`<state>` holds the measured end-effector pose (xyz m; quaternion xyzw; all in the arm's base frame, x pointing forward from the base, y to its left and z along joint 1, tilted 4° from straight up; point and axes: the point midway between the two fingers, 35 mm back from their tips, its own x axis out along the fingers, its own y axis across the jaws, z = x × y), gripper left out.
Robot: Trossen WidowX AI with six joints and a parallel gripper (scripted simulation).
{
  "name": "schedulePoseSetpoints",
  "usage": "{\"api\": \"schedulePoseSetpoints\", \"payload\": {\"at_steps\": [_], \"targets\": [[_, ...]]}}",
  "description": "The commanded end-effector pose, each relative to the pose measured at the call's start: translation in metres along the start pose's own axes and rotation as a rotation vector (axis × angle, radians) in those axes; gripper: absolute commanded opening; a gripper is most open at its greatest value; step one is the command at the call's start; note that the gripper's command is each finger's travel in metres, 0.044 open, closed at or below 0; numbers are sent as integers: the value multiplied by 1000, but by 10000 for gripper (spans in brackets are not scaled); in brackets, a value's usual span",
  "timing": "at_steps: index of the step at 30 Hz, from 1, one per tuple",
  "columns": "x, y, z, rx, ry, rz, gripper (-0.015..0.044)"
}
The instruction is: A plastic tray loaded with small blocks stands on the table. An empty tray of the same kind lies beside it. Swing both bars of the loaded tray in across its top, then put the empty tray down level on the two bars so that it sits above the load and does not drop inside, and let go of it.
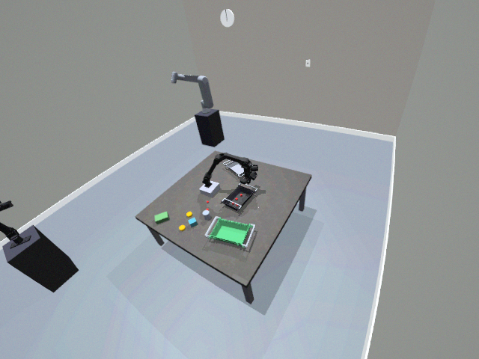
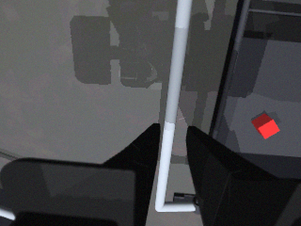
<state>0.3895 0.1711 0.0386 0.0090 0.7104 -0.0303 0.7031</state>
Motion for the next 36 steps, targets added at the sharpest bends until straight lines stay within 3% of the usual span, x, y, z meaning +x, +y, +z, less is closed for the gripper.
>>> {"api": "schedulePoseSetpoints", "payload": {"at_steps": [1,6,12,24,36], "targets": [[23,0,-2,2,13,-4,85],[46,0,-4,2,13,-4,85],[49,0,-4,2,13,-4,85],[17,-25,-3,2,13,-6,85],[20,-61,-3,3,13,-9,85]]}}
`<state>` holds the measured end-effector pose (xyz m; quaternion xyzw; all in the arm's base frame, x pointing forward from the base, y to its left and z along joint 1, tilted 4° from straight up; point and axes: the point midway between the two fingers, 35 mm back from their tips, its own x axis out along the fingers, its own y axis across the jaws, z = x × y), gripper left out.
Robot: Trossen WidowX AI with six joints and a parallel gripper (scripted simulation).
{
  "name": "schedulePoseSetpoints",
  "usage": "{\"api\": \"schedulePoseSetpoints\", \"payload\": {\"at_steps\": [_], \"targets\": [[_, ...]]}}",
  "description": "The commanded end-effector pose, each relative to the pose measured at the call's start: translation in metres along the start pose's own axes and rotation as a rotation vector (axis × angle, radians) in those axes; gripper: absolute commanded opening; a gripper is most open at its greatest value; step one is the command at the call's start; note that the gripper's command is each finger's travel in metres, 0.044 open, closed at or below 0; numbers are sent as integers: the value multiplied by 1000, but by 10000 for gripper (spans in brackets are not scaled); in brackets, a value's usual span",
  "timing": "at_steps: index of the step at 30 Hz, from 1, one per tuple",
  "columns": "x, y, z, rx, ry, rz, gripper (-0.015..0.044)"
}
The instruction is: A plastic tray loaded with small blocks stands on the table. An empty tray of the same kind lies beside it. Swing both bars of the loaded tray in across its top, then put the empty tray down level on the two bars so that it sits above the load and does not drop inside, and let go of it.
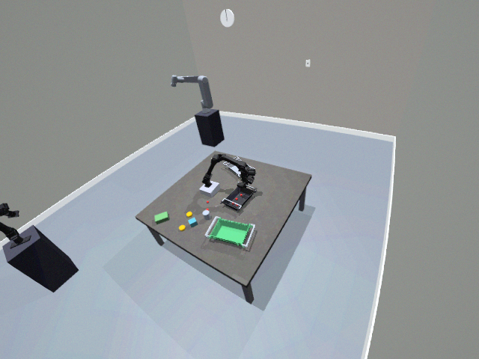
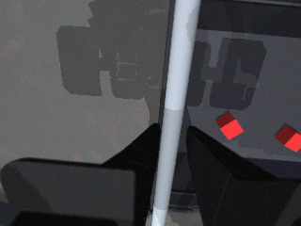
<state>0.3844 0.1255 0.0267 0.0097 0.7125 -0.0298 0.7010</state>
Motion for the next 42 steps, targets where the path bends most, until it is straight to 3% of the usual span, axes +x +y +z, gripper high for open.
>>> {"api": "schedulePoseSetpoints", "payload": {"at_steps": [1,7,18,40,42], "targets": [[9,-19,-1,3,7,-11,85],[21,-31,-1,3,7,-12,85],[-25,-24,0,3,7,-11,85],[-17,-26,2,1,-1,-15,85],[-17,-26,2,1,-1,-15,32]]}}
